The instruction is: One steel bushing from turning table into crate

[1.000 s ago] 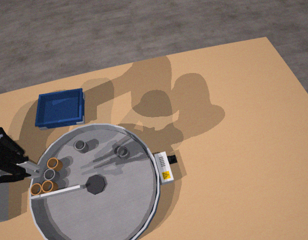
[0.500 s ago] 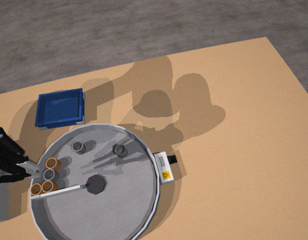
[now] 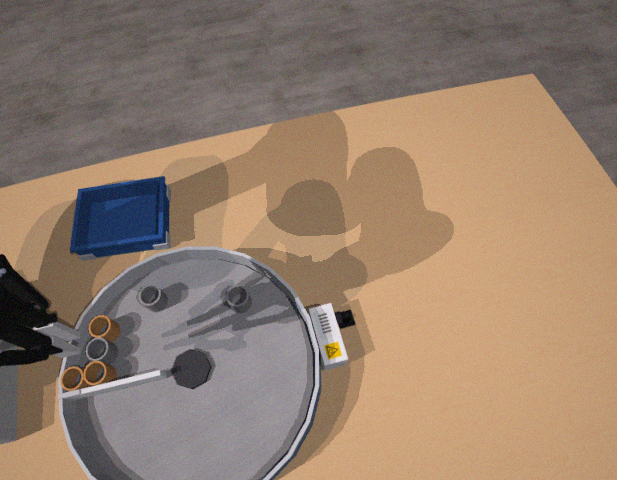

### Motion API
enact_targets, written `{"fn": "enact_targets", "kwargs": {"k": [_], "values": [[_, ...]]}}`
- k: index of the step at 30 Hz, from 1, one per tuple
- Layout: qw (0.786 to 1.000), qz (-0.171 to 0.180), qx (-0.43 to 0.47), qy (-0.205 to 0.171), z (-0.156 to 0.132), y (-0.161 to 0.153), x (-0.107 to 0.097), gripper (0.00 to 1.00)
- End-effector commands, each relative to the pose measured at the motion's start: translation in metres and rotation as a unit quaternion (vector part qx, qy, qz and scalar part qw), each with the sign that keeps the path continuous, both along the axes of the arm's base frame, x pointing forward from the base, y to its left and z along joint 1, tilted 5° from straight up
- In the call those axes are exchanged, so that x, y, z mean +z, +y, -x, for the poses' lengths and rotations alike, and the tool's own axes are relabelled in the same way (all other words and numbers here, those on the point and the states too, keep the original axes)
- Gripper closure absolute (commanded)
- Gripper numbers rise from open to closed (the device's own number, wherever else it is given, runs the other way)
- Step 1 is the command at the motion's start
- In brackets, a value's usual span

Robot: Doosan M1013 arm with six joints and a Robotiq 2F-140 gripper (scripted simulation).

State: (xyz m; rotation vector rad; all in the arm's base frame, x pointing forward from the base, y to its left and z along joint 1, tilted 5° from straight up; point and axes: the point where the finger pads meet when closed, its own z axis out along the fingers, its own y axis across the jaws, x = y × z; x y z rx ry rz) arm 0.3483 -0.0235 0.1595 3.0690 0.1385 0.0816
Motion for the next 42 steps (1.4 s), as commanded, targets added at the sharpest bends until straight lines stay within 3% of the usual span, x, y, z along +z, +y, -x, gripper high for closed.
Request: {"fn": "enact_targets", "kwargs": {"k": [1,42], "values": [[1.0,0.0,0.0,0.0,0.0,0.0,0.0,0.9],[1.0,0.0,0.0,0.0,0.0,0.0,0.0,0.9]]}}
